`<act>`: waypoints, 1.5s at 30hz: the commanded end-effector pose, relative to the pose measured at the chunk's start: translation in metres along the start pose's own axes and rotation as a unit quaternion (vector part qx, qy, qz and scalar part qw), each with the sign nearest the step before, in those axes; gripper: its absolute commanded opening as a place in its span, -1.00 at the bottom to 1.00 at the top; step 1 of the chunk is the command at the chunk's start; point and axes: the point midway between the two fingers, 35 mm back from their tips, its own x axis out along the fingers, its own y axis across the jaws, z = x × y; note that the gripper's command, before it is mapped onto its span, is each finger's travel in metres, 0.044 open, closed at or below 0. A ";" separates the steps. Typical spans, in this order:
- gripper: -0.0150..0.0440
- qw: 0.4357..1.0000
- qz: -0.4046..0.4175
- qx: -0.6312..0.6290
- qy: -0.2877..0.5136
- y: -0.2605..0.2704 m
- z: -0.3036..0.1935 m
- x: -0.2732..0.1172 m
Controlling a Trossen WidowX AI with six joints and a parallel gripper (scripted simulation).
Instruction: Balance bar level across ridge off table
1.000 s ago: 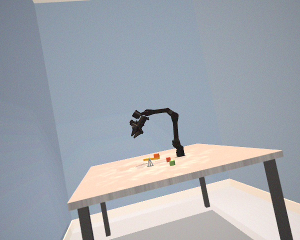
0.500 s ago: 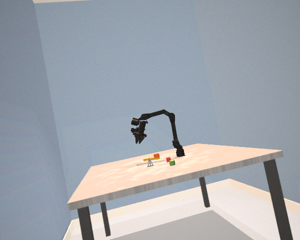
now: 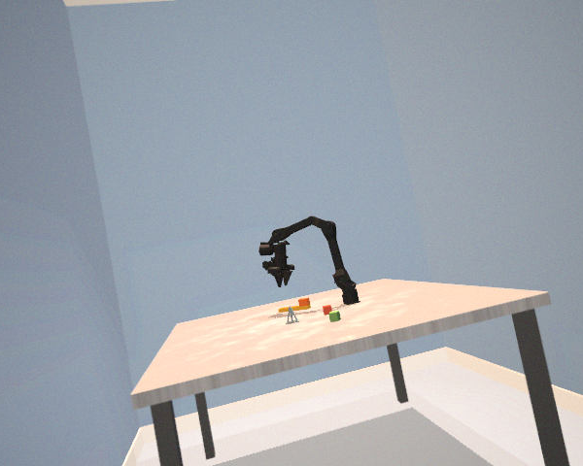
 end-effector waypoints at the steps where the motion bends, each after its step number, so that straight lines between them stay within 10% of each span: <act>1: 0.58 0.999 -0.013 0.005 0.044 -0.022 -0.011 0.011; 45: 0.58 0.998 -0.016 0.008 0.060 -0.033 -0.028 0.116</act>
